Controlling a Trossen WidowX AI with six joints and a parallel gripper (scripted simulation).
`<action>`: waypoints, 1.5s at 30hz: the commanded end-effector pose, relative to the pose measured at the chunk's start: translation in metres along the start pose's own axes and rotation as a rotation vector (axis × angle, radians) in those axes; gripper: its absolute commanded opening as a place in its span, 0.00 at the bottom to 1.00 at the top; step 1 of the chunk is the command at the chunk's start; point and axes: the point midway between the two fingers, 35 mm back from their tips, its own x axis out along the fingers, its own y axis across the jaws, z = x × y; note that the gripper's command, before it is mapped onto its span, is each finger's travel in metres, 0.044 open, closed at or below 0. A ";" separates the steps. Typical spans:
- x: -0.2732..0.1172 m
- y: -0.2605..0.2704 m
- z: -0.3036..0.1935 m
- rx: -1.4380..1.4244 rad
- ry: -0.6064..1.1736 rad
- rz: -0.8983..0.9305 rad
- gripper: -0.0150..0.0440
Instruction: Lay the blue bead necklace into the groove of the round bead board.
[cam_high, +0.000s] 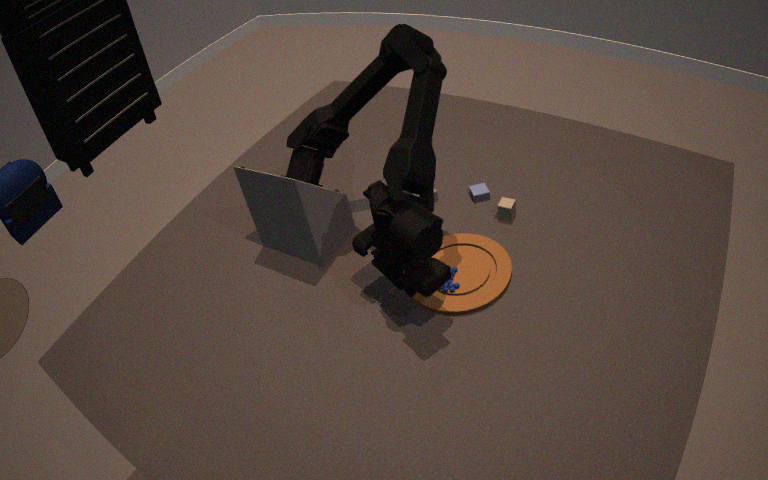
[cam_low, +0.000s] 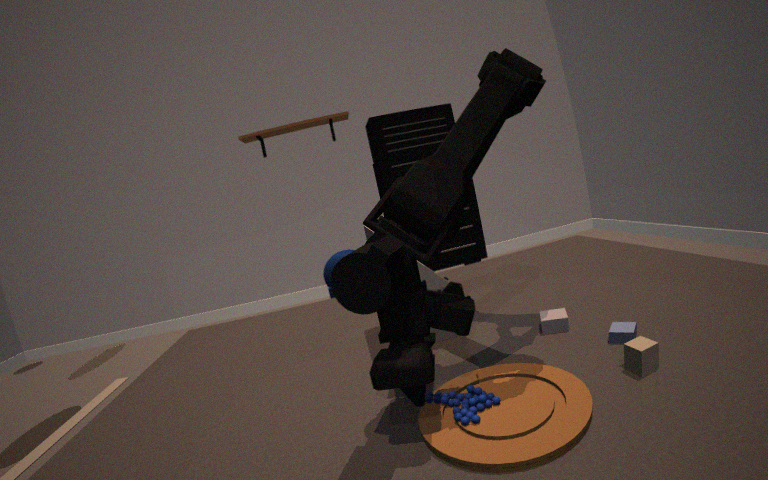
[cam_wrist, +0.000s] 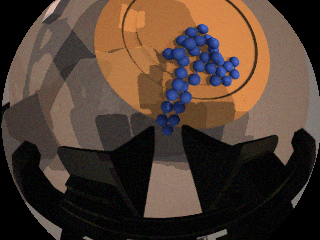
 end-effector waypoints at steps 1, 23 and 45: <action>-0.001 0.000 0.000 0.000 0.000 -0.001 0.37; -0.001 0.000 0.000 0.000 0.000 -0.001 0.25; -0.001 0.000 0.000 0.000 0.000 -0.001 0.25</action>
